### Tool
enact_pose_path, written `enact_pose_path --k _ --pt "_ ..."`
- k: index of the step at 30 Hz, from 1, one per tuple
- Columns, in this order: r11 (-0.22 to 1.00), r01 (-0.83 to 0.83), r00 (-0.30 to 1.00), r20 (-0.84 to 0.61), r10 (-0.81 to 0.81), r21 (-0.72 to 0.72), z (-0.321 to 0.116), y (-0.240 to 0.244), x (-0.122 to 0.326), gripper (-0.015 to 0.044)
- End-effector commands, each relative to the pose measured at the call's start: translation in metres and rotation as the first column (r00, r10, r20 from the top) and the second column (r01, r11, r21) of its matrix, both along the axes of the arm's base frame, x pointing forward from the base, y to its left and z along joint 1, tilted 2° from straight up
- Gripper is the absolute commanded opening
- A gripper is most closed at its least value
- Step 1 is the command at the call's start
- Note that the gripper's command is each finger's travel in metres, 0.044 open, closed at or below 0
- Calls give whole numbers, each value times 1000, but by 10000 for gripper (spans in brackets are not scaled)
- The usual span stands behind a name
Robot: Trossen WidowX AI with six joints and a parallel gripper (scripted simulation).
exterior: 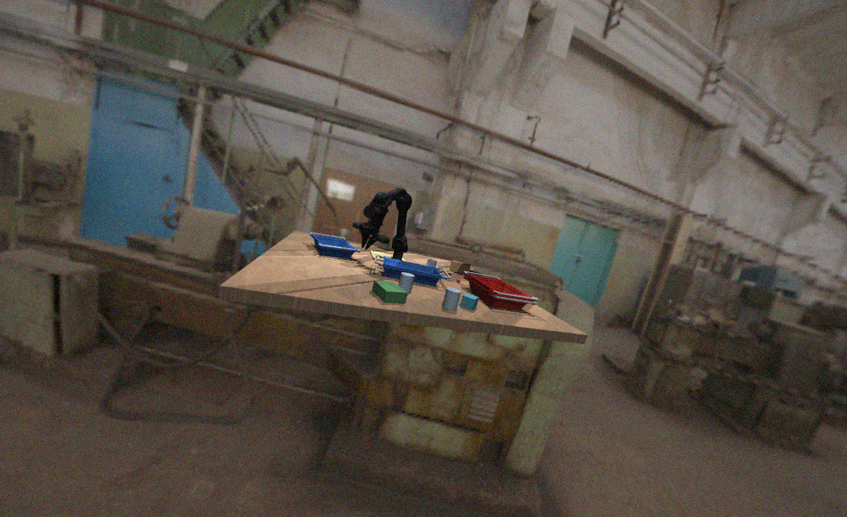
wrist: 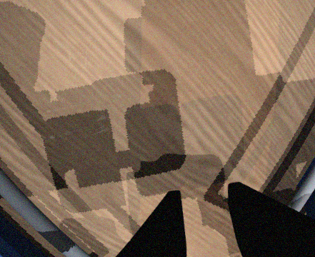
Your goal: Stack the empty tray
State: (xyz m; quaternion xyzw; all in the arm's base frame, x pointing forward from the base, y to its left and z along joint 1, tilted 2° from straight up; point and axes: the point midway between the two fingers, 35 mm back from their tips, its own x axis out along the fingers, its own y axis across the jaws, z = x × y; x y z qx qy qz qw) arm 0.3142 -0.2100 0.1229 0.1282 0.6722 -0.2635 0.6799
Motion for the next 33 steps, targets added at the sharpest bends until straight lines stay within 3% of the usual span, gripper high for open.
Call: enact_pose_path --k 1,12,28,33 --pt "871 -460 888 90 452 173 12 55 39 82" --pt "865 -470 883 93 460 176 9 56 40 82" --pt "865 -470 883 93 460 176 -45 57 43 82" --pt "865 -470 883 93 460 176 -44 59 43 82"
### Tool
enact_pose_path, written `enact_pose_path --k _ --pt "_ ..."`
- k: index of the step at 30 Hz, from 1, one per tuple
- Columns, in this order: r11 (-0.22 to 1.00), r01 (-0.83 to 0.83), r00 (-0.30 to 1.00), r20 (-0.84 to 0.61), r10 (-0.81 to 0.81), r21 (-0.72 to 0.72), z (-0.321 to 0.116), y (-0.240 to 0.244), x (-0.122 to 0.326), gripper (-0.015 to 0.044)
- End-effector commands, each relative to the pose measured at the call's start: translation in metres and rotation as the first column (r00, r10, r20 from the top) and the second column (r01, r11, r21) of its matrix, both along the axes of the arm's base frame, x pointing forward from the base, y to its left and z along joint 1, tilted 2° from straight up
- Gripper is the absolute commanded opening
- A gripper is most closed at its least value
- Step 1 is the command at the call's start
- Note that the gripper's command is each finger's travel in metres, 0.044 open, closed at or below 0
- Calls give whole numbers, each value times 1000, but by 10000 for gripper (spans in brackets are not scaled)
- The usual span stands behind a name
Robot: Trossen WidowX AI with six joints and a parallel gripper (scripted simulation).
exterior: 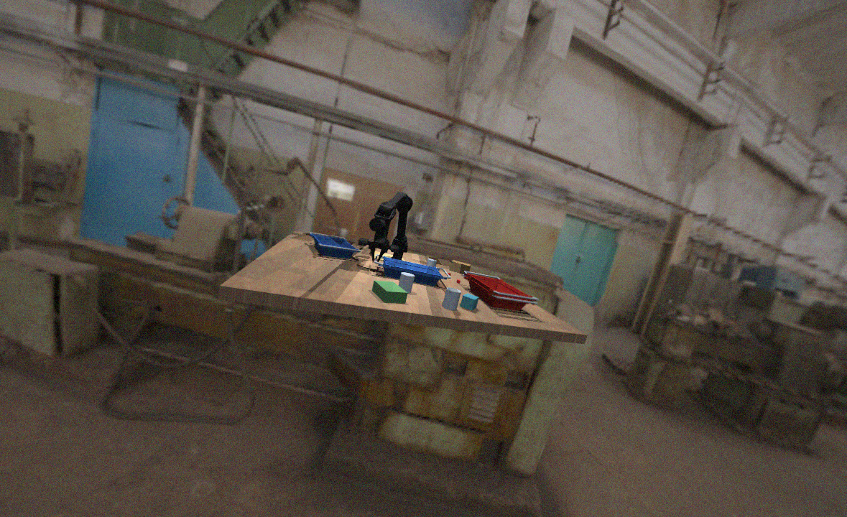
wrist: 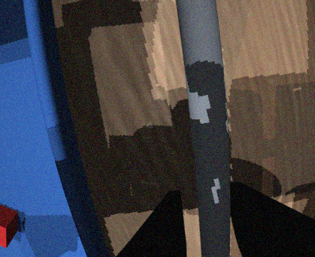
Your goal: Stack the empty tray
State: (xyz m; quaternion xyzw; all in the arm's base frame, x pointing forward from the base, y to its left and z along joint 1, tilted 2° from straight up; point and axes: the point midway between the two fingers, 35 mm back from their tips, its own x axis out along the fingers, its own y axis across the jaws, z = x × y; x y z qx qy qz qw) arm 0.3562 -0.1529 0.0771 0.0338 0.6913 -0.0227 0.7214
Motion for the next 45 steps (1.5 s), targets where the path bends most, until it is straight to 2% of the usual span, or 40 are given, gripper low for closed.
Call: enact_pose_path --k 1,5,13,23,27,36,45 --pt "1000 0 1000 6 0 1 6 4 1 82" --pt "1000 0 1000 6 0 2 24 14 1 82" --pt "1000 0 1000 6 0 4 34 36 2 82" --pt "1000 0 1000 7 0 7 15 74 6 82" --pt "1000 0 1000 7 0 7 19 74 6 82" --pt "1000 0 1000 7 0 7 58 70 5 82" --pt "1000 2 1000 0 -2 12 49 72 5 82"
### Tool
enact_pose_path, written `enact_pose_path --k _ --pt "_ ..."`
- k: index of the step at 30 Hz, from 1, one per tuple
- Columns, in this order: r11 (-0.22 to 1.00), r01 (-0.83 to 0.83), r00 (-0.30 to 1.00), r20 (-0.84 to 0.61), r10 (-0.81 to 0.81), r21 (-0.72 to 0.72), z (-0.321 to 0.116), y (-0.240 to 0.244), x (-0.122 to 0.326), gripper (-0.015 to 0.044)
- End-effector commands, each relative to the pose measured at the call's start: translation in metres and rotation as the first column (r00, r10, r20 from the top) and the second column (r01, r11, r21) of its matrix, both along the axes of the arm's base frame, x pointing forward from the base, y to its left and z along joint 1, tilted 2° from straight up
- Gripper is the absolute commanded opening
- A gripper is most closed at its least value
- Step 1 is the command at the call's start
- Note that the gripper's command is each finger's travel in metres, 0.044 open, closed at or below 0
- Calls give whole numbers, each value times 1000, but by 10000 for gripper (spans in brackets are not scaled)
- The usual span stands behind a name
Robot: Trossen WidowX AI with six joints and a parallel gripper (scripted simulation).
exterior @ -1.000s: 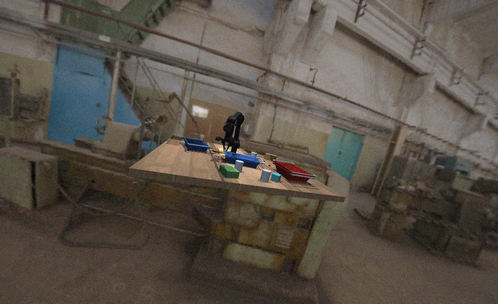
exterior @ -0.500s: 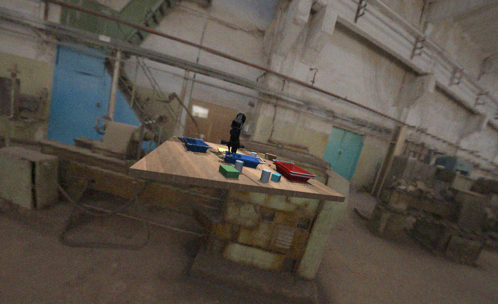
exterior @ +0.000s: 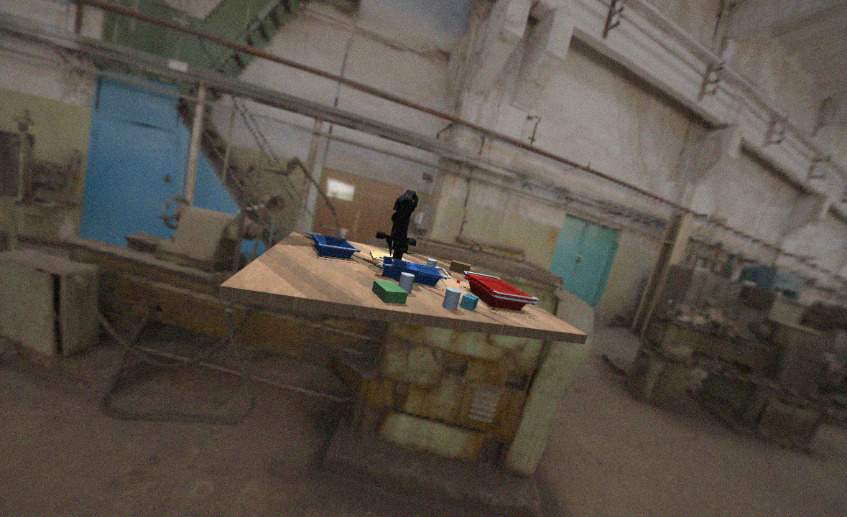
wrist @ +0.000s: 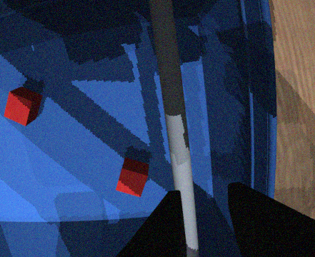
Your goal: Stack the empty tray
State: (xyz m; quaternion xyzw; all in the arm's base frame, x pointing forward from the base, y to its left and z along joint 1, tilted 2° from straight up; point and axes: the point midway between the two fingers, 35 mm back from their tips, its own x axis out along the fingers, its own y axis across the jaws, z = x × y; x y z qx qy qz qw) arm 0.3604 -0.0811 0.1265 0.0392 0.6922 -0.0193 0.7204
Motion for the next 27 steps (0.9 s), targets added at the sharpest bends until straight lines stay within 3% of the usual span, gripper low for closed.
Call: enact_pose_path --k 1,20,27 --pt "1000 0 1000 2 0 -1 0 0 0 82" --pt "1000 0 1000 3 0 -1 2 0 1 82" --pt "1000 4 1000 31 -3 -7 59 -2 -1 82"
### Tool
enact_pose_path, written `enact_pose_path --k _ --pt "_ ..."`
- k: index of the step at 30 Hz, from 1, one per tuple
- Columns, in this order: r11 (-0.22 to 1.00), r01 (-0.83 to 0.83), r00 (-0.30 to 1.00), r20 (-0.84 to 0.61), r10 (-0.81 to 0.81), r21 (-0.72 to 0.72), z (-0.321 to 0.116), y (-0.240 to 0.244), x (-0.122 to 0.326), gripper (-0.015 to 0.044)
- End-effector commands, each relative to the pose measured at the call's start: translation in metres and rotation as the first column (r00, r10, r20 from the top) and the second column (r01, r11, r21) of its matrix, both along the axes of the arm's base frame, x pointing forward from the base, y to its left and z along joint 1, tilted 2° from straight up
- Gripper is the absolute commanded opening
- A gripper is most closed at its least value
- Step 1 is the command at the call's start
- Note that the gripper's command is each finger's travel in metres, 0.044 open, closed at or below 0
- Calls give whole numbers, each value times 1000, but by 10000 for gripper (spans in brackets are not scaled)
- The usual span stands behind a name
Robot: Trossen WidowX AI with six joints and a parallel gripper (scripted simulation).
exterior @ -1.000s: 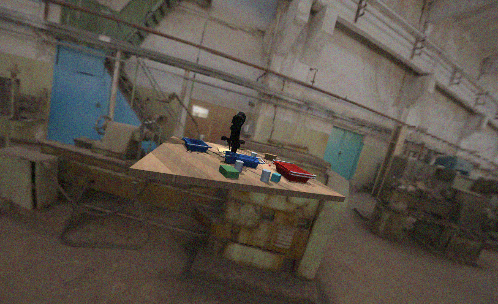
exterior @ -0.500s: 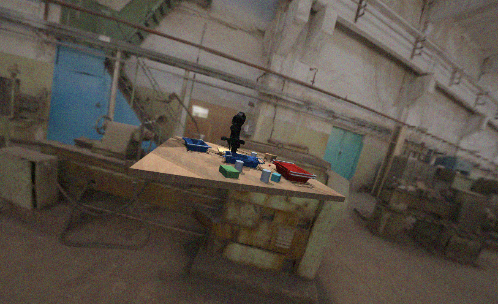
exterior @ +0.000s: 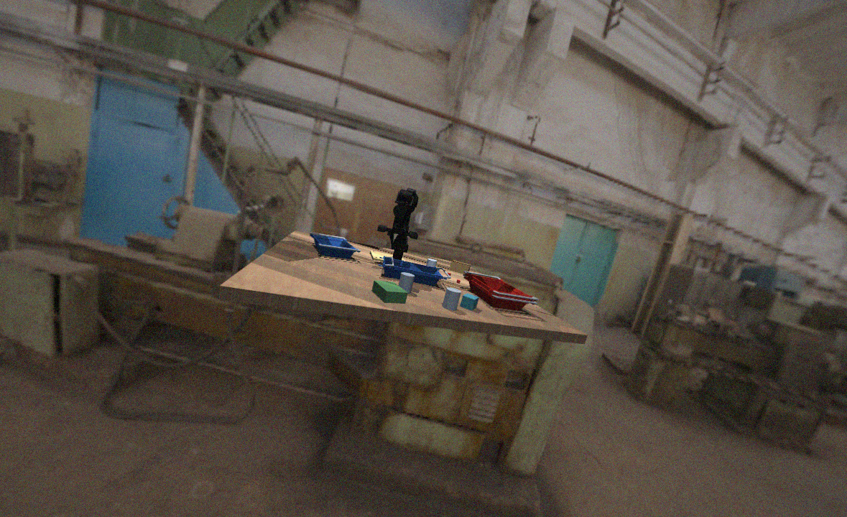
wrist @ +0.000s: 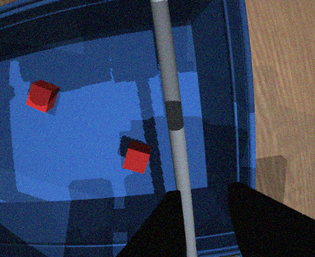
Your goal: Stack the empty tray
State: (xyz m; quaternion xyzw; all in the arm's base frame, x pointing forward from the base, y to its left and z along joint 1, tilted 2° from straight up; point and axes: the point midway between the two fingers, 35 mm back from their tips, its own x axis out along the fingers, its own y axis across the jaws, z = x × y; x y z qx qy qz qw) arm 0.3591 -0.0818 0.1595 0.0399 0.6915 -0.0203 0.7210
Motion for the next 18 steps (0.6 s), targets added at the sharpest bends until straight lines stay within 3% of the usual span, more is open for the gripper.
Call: enact_pose_path --k 1,2,3,4,8,13,18 --pt "1000 2 999 35 -1 -8 38 -1 -2 82" --pt "1000 2 999 39 -2 -9 48 -1 -4 82" --pt "1000 -19 1000 12 19 -4 20 1 0 82" --pt "997 -80 997 14 81 -7 20 6 2 82" --pt "846 -532 846 17 533 -33 16 43 17 82" --pt "369 -927 369 4 929 -65 10 96 31 82" --pt "-250 -965 -249 -24 968 -85 3 151 37 82"
